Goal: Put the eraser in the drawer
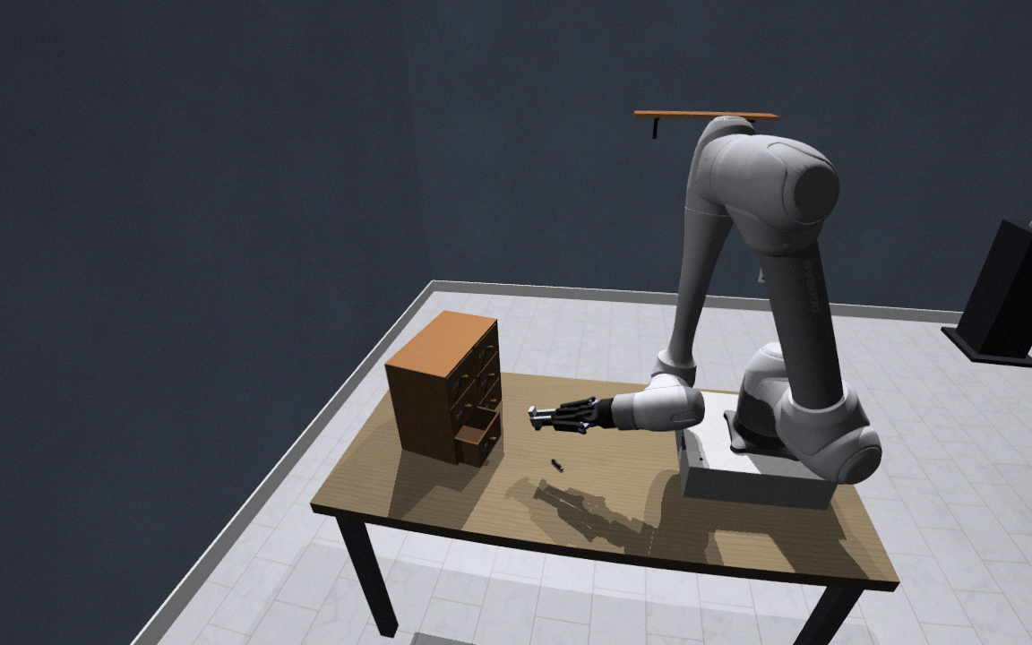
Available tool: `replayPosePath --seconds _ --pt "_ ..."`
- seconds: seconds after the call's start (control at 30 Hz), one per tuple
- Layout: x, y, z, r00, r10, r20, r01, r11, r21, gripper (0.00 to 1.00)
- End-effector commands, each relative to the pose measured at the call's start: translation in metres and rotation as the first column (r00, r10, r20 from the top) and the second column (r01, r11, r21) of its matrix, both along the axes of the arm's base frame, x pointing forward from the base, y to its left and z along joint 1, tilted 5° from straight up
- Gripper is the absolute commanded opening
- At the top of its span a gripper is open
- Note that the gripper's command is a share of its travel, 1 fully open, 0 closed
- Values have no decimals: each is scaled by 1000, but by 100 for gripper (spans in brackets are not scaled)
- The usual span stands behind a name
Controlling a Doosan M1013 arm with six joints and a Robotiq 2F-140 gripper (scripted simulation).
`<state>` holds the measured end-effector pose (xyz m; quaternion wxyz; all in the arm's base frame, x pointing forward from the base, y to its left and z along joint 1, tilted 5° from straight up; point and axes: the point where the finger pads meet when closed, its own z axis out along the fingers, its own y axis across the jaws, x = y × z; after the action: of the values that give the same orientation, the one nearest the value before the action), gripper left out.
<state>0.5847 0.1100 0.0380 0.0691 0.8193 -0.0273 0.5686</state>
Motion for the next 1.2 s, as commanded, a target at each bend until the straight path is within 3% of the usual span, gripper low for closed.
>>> replayPosePath --seconds 0.0,0.63,1.17 --pt "6 -1 0 1000 0 0 0 1000 0 11" --pt "53 -7 0 1000 0 0 0 1000 0 11" --pt "118 -15 0 1000 0 0 0 1000 0 11"
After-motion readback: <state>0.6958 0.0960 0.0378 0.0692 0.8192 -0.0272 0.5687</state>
